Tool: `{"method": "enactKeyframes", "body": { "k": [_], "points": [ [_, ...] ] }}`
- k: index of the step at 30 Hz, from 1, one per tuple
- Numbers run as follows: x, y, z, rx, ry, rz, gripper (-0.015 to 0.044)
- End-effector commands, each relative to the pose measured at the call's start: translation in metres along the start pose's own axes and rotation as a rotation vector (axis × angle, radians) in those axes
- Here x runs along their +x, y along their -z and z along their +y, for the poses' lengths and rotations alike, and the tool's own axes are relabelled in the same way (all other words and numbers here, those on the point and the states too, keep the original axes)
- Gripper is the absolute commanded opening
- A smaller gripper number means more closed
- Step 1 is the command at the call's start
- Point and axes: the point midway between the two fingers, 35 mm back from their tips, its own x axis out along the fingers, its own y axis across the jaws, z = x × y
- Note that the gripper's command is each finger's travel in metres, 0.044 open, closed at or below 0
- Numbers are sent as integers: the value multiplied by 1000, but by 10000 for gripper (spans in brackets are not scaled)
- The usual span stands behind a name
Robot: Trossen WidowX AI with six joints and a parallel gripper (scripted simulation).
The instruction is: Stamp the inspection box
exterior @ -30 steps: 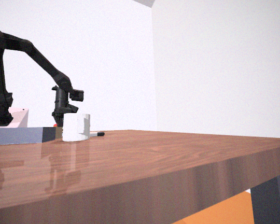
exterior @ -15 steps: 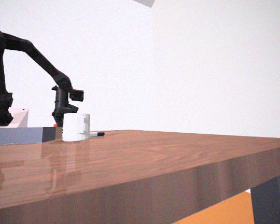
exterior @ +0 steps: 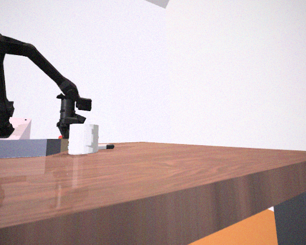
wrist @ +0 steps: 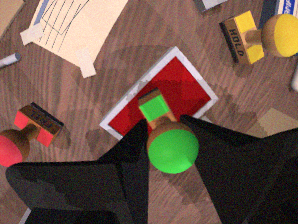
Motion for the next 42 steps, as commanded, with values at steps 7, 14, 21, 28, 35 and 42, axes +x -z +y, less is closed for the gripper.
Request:
{"method": "enactKeyframes", "body": {
  "k": [7,14,21,28,35,42],
  "points": [
    [-5,0,-1,5,2,0,0],
    [-10,0,0,4,1,-1,0],
    [-21,-1,0,4,0,-1,0],
    [-32,-2,0,4,-1,-1,0],
    [-43,-1,0,4,-1,-1,0],
    [-55,-1,0,4,-1,0,0]
  ]
}}
